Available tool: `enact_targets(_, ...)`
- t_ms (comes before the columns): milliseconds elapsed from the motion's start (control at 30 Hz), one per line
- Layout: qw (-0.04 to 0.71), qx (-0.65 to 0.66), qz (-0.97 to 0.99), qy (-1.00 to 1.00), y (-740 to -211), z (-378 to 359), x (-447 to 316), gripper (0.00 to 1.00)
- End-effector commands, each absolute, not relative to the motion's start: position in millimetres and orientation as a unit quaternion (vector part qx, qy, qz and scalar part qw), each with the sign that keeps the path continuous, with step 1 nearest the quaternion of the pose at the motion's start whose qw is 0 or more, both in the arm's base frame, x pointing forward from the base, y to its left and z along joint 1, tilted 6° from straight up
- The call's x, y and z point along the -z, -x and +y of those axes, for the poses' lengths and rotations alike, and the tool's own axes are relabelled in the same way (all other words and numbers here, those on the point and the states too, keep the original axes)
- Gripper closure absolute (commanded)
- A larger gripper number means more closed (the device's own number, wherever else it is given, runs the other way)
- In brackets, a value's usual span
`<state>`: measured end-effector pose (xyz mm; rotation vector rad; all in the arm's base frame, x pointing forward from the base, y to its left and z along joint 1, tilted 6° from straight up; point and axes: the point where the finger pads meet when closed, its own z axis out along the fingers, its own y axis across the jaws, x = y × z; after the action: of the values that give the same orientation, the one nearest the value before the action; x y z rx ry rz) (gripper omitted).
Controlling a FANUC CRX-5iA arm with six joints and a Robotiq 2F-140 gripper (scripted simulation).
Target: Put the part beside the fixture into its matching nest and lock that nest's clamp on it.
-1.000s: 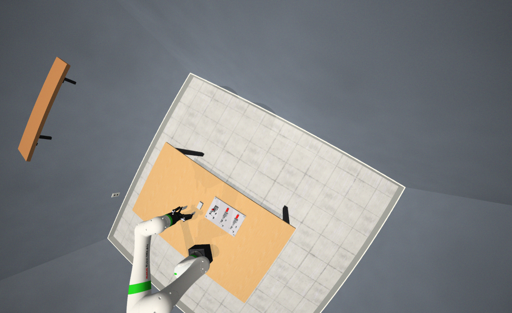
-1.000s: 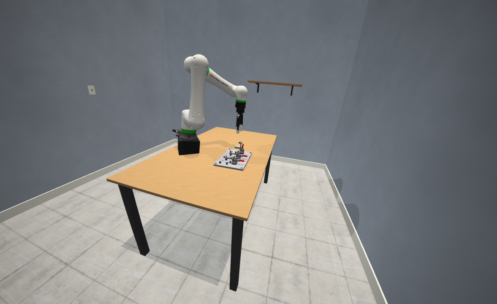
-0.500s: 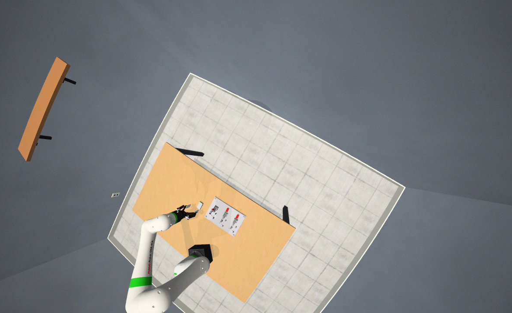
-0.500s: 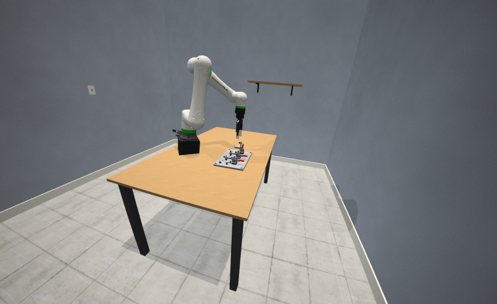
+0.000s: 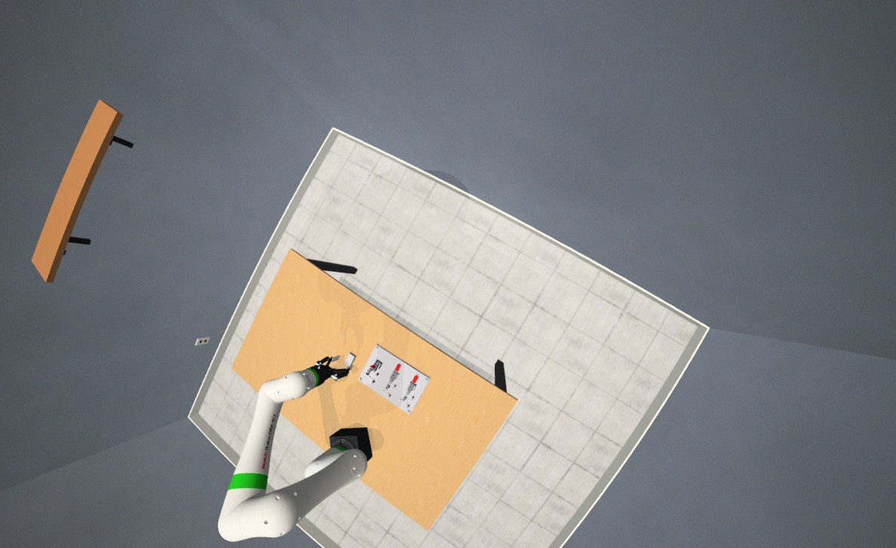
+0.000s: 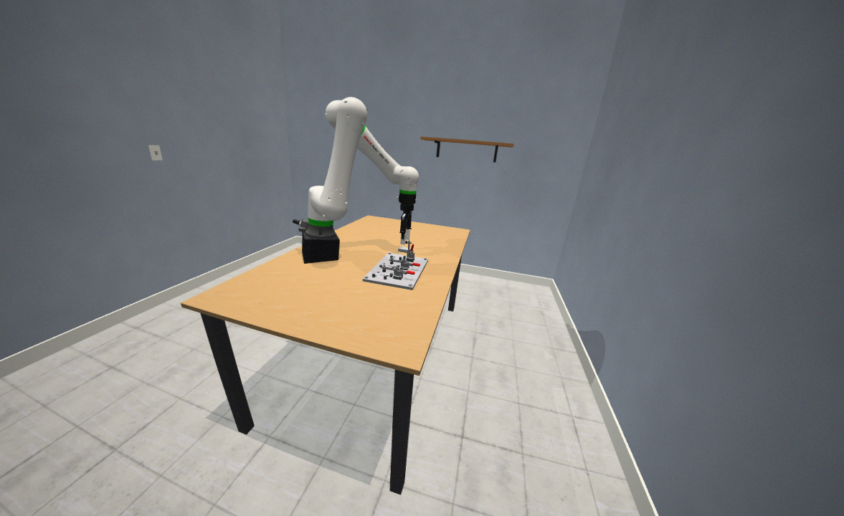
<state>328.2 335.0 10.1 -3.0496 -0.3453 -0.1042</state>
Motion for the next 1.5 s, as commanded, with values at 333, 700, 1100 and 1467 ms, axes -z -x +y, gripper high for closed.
enact_targets(333,0.036,0.034,-0.112,0.992,-330,337,9,0.42)
enact_targets(700,0.036,0.034,-0.112,0.992,-330,337,10,0.42)
enact_targets(1100,0.036,0.034,-0.112,0.992,-330,337,11,0.42)
enact_targets(1467,0.036,0.034,-0.112,0.992,-331,338,22,0.42)
